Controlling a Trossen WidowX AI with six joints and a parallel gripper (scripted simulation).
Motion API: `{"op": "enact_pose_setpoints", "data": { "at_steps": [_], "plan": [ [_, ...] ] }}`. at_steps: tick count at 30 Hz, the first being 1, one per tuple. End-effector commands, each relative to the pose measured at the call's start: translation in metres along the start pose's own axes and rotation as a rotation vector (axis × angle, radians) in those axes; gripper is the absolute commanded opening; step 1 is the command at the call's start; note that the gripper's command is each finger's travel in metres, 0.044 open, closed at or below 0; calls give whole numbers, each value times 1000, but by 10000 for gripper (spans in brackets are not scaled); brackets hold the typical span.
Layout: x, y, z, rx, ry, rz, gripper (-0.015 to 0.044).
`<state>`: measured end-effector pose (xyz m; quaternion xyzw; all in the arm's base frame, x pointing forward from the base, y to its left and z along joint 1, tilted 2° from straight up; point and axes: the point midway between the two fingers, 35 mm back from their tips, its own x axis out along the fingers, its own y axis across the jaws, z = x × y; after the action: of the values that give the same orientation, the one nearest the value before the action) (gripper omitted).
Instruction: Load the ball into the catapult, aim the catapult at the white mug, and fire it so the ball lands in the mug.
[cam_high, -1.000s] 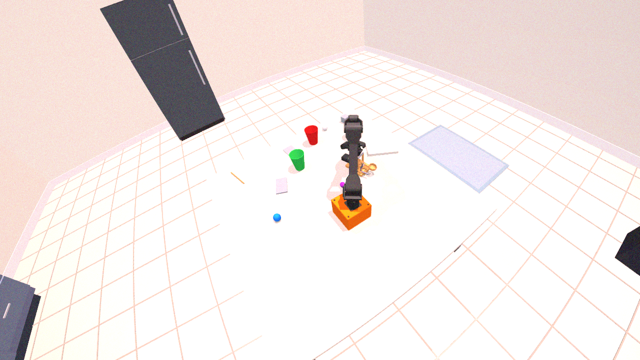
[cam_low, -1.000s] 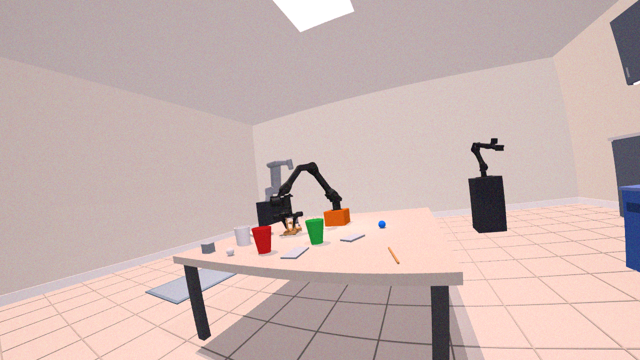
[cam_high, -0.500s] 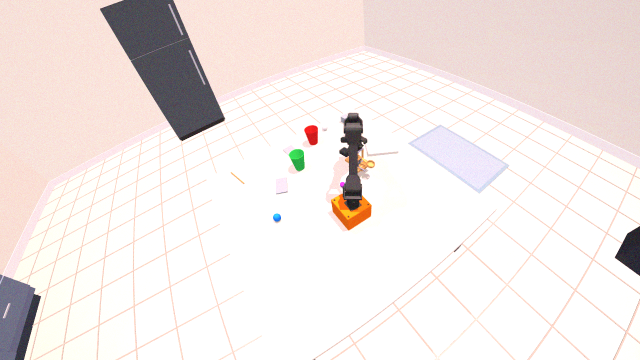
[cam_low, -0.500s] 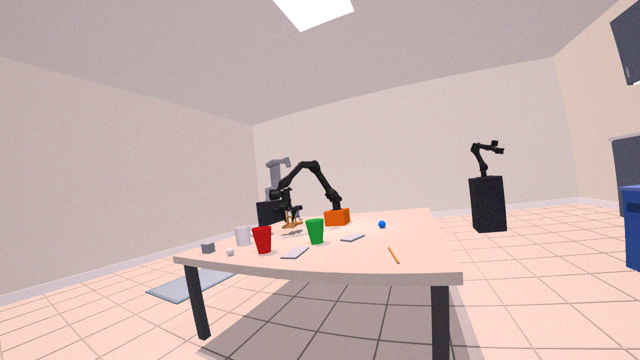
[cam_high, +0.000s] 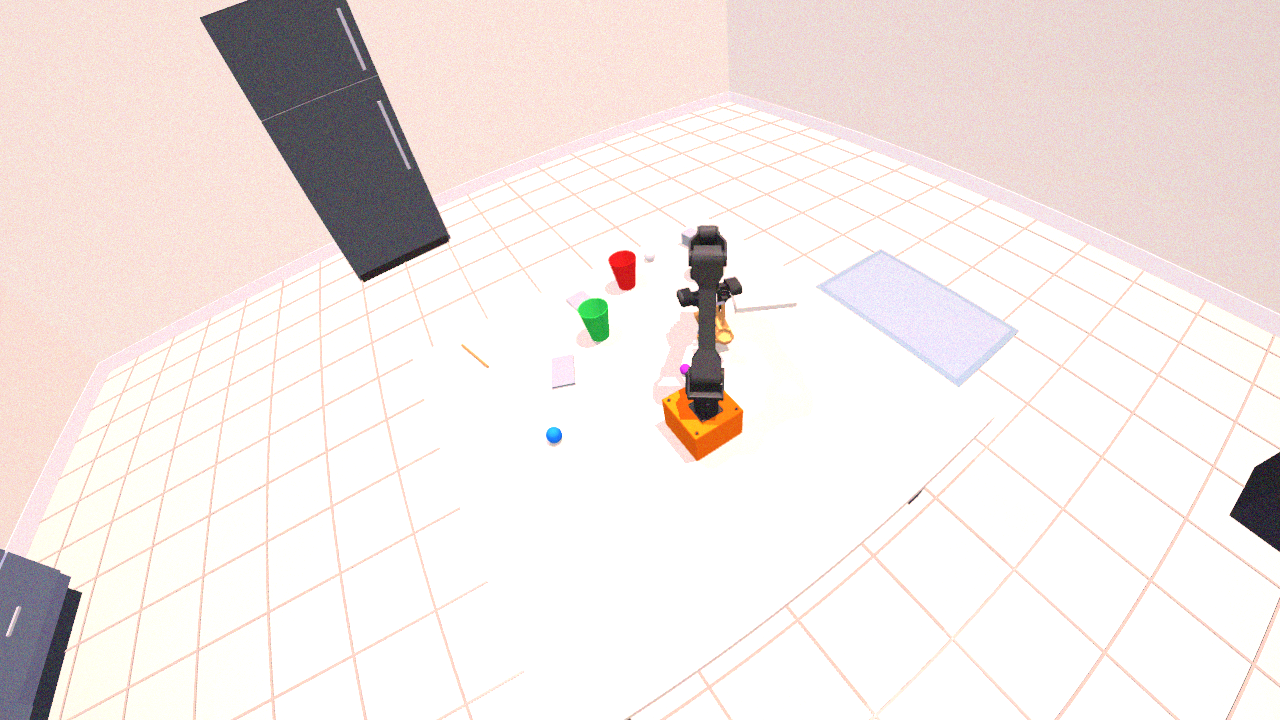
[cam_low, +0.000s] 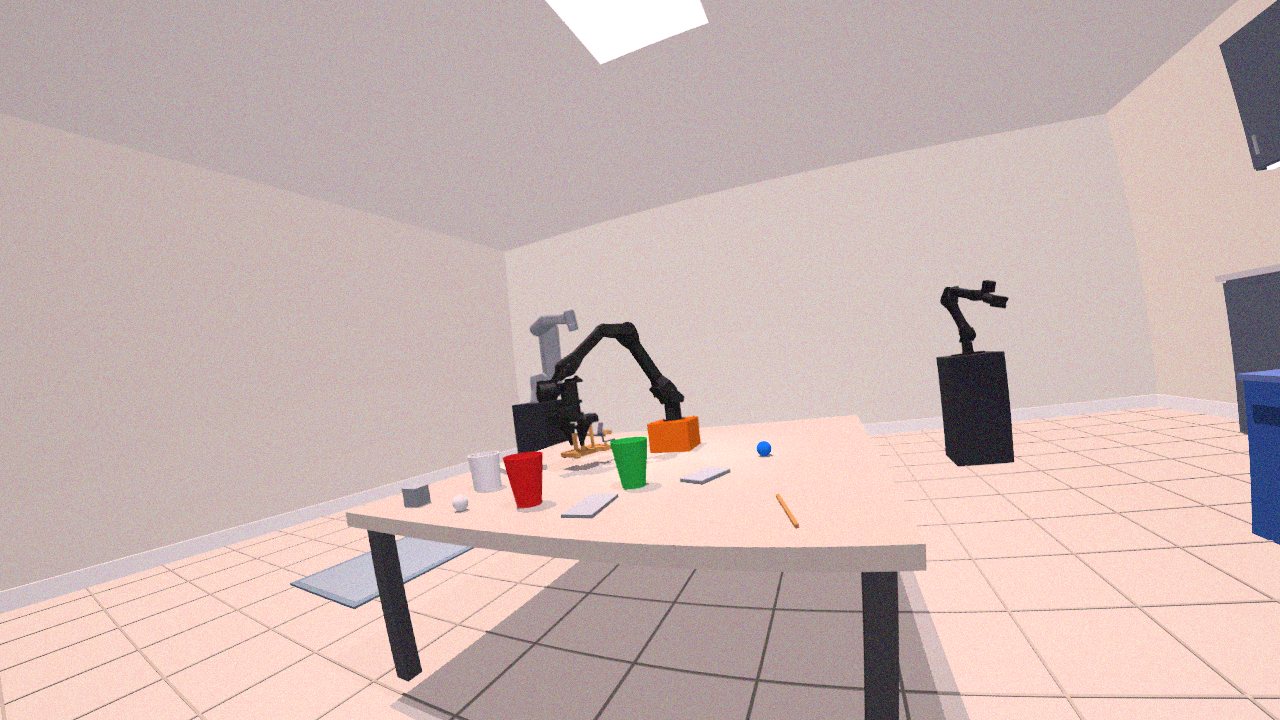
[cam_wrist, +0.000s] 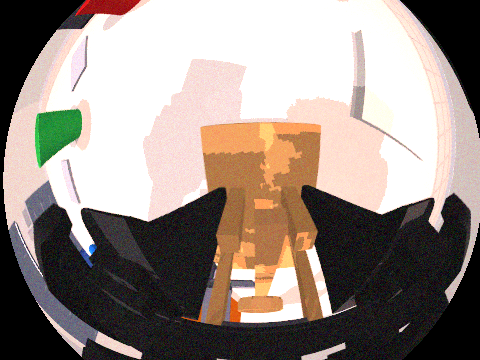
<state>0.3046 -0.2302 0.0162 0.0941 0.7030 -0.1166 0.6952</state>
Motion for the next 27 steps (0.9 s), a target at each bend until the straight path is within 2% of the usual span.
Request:
{"op": "enact_pose_setpoints", "data": {
  "at_steps": [1,5,27],
  "plan": [
    [-6,-8,6,123,-19,-8,0],
    [-6,-16,8,208,-19,-9,0],
    [21,-18,9,208,-19,-9,0]
  ]
}}
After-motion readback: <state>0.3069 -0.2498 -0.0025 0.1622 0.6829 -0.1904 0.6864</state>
